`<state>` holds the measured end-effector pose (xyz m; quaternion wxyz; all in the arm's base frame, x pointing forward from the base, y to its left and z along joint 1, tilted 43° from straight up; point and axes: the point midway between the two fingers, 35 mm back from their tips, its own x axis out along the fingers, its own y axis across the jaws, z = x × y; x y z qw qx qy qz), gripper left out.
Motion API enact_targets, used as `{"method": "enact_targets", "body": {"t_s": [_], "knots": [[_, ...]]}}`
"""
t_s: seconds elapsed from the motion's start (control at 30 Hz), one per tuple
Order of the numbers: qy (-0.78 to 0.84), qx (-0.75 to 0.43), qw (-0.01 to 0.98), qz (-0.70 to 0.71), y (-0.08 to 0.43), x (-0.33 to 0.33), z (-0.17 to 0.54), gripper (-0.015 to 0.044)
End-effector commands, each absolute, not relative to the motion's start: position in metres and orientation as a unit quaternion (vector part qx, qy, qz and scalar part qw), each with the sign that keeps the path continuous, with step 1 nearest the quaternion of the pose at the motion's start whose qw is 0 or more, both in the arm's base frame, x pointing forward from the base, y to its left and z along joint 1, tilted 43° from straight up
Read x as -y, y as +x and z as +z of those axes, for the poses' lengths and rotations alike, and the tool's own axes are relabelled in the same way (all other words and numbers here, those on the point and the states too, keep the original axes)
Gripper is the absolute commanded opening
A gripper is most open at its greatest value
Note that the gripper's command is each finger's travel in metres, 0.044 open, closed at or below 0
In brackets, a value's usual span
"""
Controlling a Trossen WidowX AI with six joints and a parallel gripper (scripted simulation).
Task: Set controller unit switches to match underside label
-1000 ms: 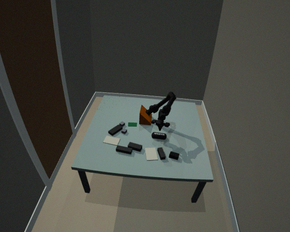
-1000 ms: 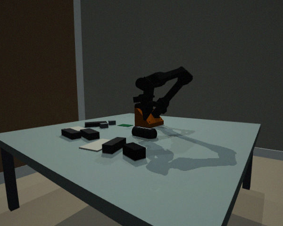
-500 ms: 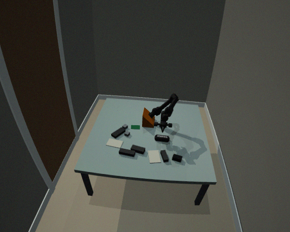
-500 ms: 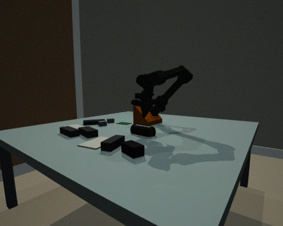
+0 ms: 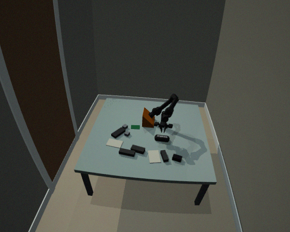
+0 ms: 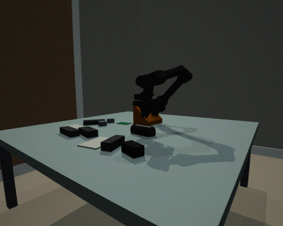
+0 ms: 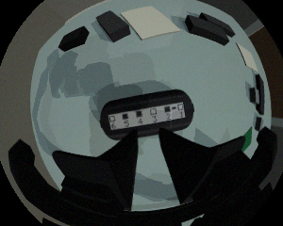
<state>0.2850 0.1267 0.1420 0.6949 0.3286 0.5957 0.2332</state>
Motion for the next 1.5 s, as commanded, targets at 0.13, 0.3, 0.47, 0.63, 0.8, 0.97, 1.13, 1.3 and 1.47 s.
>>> {"method": "enact_targets", "body": {"t_s": [0.13,0.3,0.47,0.63,0.8,0.97,1.13,1.3,1.47], "knots": [[0.486,-0.686,0.541,0.033,0.296,-0.150,0.158,0.0315],[0.561,-0.705,0.415,-0.124,0.300,-0.163,0.168,0.0440],[0.603,-0.691,0.300,-0.264,0.302,-0.174,0.176,0.0440],[0.604,-0.690,0.295,-0.269,0.302,-0.174,0.177,0.0440],[0.604,-0.690,0.295,-0.269,0.302,-0.174,0.177,0.0440],[0.604,-0.690,0.295,-0.269,0.302,-0.174,0.177,0.0440],[0.604,-0.690,0.295,-0.269,0.302,-0.175,0.176,0.0440],[0.604,-0.690,0.295,-0.269,0.302,-0.180,0.170,0.0440],[0.604,-0.690,0.296,-0.269,0.302,-0.186,0.164,0.0440]]}}
